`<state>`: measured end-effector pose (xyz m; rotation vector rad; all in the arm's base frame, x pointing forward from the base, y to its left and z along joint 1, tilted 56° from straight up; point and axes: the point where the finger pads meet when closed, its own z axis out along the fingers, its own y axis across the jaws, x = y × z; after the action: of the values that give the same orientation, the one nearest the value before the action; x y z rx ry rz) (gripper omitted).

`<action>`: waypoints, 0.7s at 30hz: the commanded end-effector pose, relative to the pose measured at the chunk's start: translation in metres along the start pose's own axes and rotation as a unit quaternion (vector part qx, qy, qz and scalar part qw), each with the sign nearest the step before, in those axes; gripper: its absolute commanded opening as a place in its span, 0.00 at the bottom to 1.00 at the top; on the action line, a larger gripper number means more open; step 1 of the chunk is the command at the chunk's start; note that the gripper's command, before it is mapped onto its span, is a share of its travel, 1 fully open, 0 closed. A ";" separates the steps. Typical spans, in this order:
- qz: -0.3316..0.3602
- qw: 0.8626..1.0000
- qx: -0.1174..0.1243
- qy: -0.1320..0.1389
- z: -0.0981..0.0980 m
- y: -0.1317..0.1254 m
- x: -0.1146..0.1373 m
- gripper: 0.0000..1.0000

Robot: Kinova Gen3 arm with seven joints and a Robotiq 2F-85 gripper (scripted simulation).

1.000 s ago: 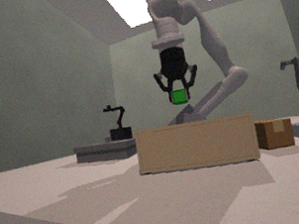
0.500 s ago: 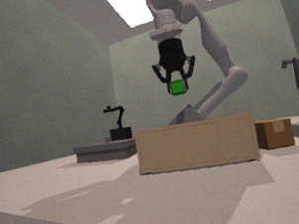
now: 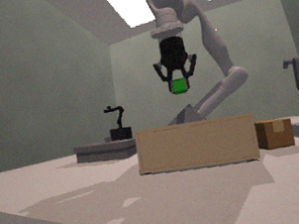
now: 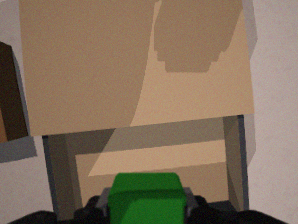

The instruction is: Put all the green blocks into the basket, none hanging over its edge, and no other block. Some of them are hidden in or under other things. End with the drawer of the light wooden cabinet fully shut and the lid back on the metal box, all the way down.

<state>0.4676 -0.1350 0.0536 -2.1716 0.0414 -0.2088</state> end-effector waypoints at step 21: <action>0.193 0.981 0.005 0.008 -0.020 -0.154 0.030 0.10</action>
<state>0.4843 -0.0818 0.1656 -2.1190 0.3673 -0.0469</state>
